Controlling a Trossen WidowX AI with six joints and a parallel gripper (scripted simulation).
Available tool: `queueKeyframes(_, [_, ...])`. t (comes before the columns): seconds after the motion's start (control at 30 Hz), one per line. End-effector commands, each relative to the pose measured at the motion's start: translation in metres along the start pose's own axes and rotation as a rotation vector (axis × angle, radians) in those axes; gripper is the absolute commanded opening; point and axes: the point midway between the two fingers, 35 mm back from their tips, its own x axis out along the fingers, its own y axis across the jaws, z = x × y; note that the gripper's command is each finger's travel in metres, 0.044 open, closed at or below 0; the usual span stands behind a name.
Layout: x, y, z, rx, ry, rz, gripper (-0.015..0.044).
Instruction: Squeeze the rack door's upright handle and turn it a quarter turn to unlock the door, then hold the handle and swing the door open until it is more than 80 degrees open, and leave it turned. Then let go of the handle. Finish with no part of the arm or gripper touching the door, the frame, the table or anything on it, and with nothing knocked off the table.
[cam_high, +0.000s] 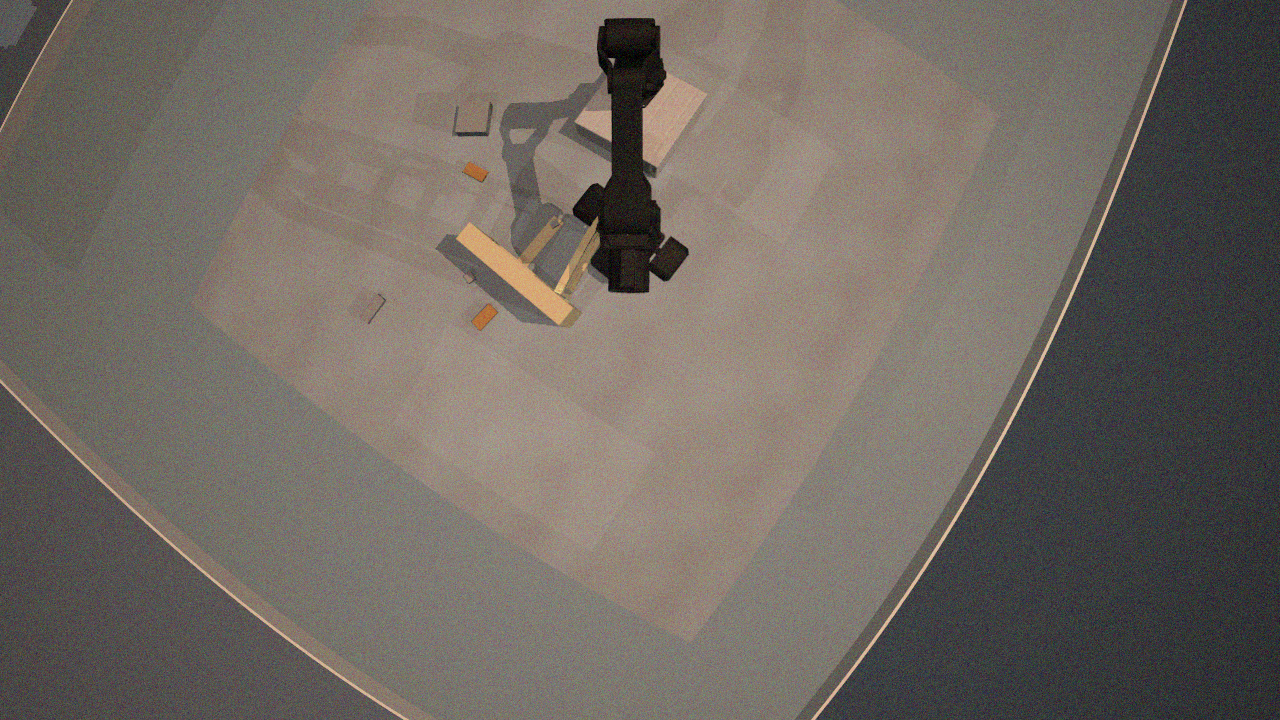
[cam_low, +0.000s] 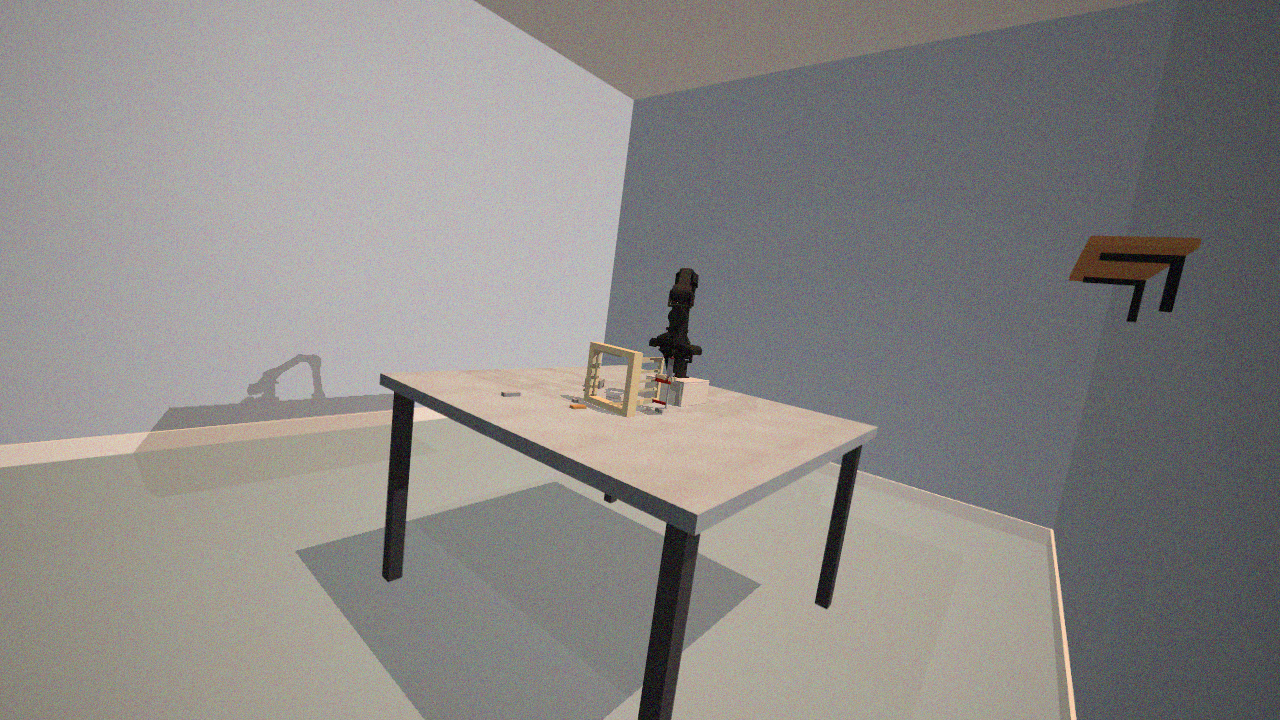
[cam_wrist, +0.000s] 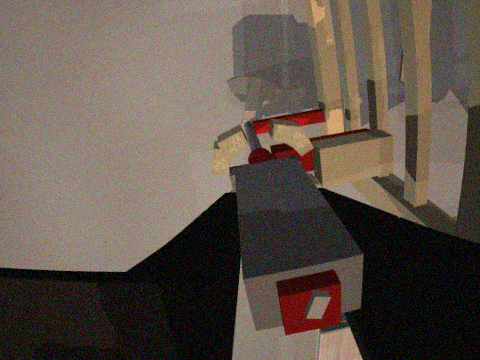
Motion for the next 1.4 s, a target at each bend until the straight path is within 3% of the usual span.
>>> queueKeyframes(0.0, [0.000,0.008,0.003,0.079,0.007,0.002,0.0014])
queueKeyframes(0.3, [0.000,0.027,0.008,0.217,0.007,0.003,0.0014])
queueKeyframes(0.83, [0.000,0.028,0.008,0.220,0.007,0.003,0.0014])
queueKeyframes(1.17, [0.000,0.028,0.008,0.220,0.007,0.003,0.0277])
queueKeyframes(1.37, [-0.005,0.028,0.009,0.220,0.007,0.003,0.0286])
